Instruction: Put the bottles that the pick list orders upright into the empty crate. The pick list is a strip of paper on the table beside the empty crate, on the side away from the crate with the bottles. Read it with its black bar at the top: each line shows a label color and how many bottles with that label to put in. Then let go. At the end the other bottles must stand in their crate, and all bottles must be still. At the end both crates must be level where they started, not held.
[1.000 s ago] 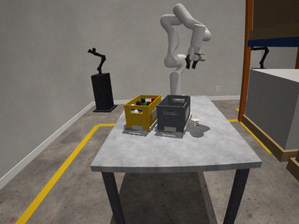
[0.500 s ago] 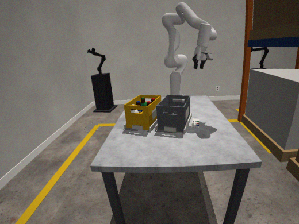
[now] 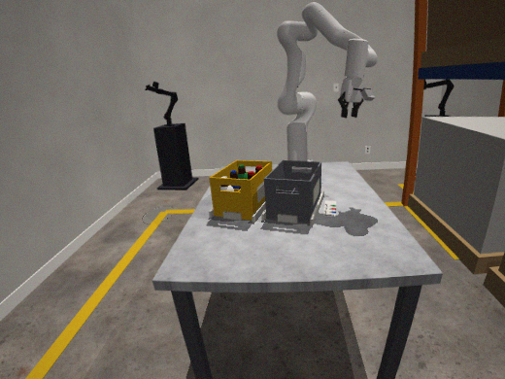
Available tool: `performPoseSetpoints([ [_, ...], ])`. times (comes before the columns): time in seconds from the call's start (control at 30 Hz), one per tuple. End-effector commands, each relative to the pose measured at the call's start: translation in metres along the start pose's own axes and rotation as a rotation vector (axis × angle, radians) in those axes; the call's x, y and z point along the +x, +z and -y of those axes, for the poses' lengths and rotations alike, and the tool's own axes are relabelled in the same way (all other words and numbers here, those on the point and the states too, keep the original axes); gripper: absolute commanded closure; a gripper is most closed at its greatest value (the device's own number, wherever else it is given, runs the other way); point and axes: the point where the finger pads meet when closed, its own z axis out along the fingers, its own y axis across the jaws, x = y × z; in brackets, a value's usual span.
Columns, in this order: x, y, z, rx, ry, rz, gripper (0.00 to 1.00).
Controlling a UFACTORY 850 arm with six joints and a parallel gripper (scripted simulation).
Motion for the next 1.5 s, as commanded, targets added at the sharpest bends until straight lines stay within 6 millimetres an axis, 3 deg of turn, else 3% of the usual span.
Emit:
performPoseSetpoints([
  [0.0,0.016,-0.003,0.012,0.013,0.017,-0.027,0.35],
  [0.8,0.09,-0.01,0.089,0.063,0.072,-0.108,0.35],
  [1.47,0.09,-0.01,0.089,0.063,0.072,-0.108,0.35],
])
